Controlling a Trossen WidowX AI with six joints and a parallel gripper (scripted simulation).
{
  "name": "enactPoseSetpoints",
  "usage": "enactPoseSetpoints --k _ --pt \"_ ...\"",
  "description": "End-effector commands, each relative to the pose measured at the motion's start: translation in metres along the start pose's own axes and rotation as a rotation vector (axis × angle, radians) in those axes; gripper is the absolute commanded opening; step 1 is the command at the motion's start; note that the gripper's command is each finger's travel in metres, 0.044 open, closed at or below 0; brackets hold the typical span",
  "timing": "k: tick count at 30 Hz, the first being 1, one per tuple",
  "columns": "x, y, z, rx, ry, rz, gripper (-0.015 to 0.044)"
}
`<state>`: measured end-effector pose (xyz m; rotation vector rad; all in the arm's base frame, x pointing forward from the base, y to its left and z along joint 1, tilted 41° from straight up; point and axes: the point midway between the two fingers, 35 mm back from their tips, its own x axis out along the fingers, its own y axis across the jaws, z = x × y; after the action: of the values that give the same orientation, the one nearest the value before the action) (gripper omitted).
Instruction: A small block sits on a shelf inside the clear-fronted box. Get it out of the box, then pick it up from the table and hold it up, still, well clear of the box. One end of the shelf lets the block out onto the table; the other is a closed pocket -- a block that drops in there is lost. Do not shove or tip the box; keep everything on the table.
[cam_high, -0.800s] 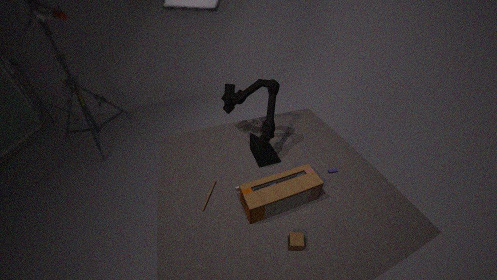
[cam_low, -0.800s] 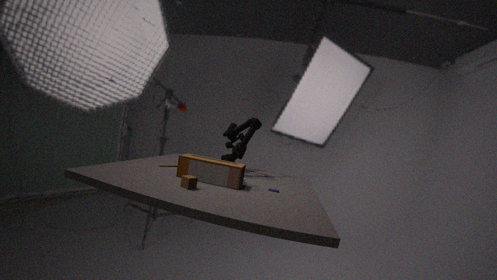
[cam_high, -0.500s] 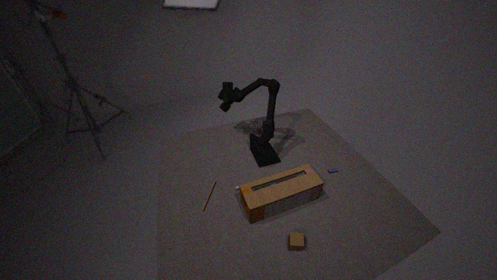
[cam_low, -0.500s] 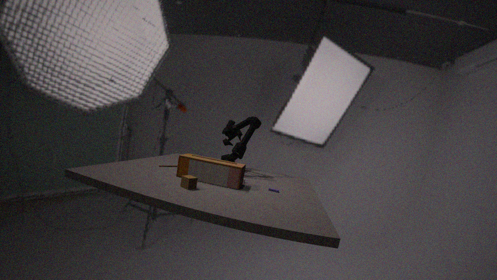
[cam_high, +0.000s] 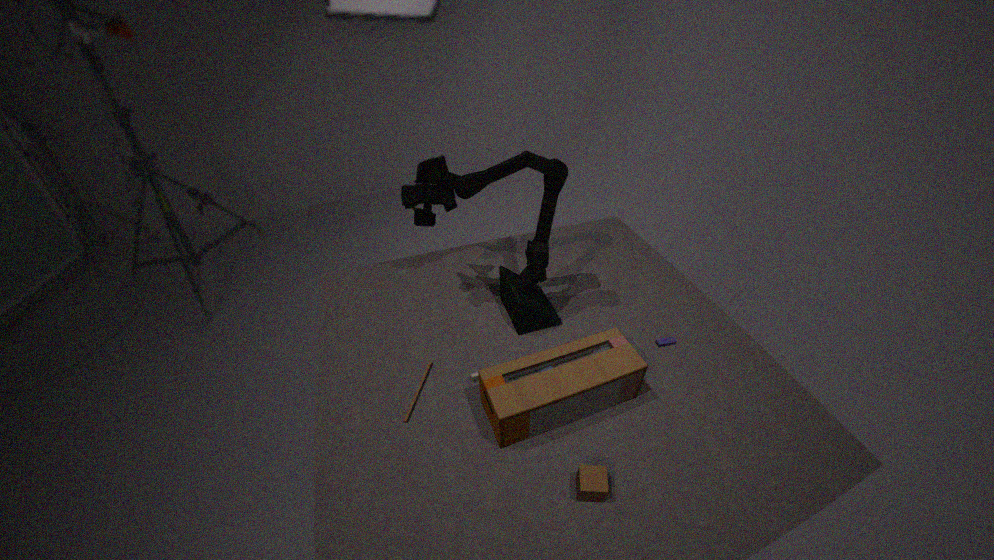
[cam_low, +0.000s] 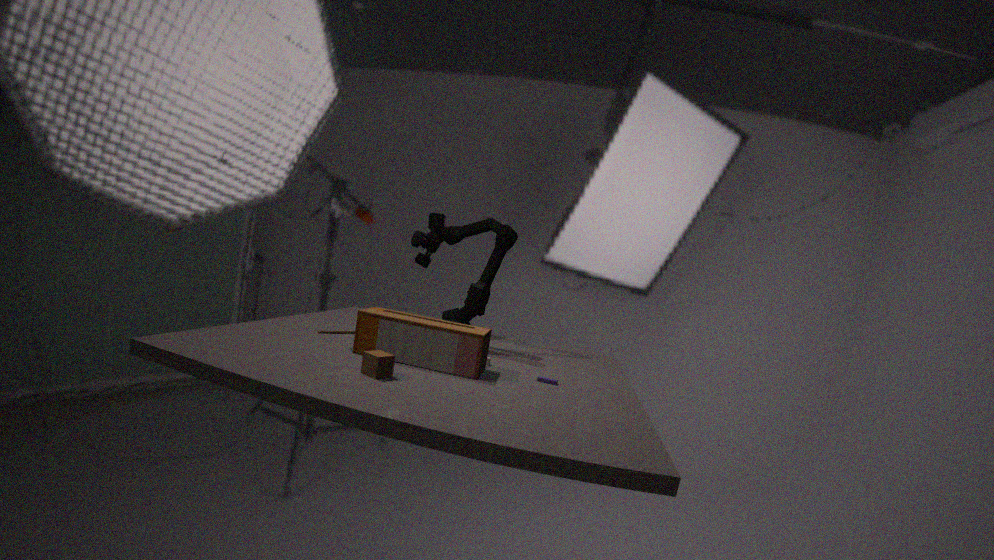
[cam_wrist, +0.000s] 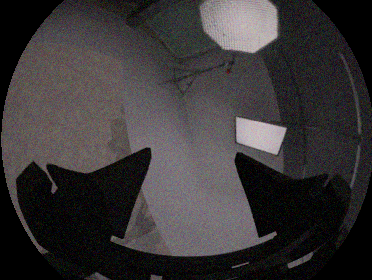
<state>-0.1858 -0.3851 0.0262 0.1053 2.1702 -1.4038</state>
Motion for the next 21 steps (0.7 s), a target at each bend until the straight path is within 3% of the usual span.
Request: enactPoseSetpoints --k 1,11,21 --pt "-0.035 0.011 0.035 -0.113 -0.145 0.025 0.04" --pt "-0.166 0.078 0.106 -0.595 -0.569 0.102 0.04" --pt "-0.317 0.172 0.099 -1.197 -0.984 0.145 0.04"
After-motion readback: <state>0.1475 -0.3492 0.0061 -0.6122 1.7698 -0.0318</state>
